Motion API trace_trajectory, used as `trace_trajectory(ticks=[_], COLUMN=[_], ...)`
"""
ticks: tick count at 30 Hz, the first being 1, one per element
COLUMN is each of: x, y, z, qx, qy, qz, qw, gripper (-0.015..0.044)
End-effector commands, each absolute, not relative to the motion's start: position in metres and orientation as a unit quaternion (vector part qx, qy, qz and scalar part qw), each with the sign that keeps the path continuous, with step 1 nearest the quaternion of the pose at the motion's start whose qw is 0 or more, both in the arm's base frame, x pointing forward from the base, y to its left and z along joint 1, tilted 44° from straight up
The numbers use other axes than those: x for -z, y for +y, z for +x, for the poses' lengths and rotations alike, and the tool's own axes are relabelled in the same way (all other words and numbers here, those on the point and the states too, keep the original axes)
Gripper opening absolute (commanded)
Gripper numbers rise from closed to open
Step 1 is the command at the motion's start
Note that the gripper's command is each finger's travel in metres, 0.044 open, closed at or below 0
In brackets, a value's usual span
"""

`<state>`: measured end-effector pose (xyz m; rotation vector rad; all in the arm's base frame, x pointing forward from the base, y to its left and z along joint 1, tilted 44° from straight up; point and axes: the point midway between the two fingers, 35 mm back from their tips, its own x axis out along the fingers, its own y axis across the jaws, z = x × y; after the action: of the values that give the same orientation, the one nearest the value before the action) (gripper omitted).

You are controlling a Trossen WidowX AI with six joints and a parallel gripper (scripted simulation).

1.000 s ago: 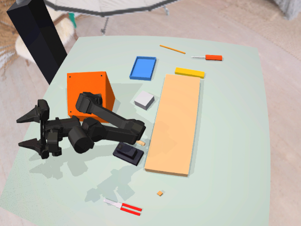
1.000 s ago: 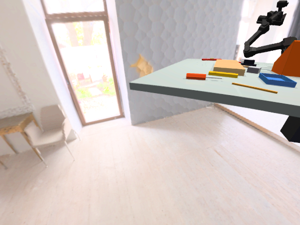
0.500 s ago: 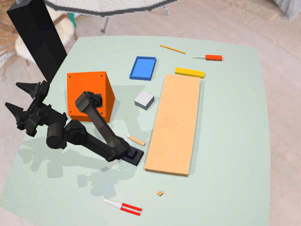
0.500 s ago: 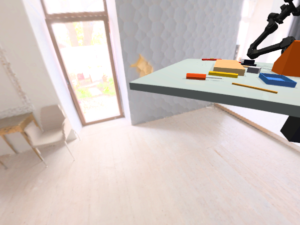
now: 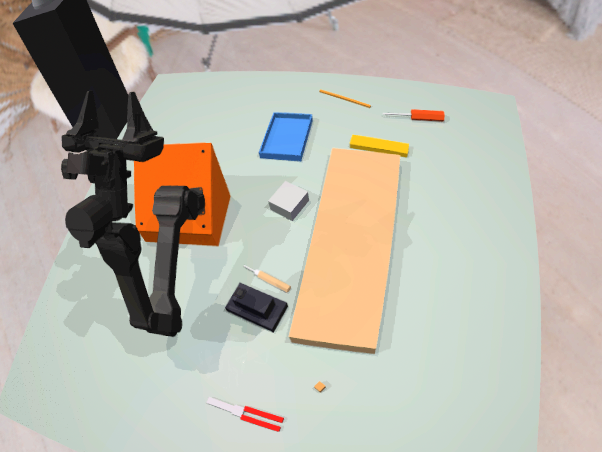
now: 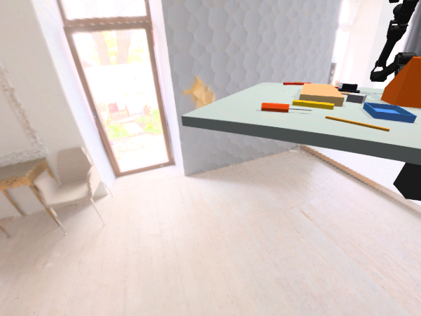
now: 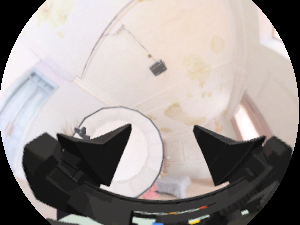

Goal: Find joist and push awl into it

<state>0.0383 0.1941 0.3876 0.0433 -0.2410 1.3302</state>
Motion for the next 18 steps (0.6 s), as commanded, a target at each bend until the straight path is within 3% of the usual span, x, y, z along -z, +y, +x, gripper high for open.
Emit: trace_trajectory(ticks=[1,10,18], x=[-0.350,-0.295,-0.240], y=[0.194,0.131,0.031], z=[0.105,0.205,0.250], qx=[-0.482,-0.229,0.002], qy=[-0.056,0.058,0.196], qz=[-0.055,-0.149,-0.199], qw=[0.872,0.960,0.960], gripper=[0.0440,0.0440,0.0440])
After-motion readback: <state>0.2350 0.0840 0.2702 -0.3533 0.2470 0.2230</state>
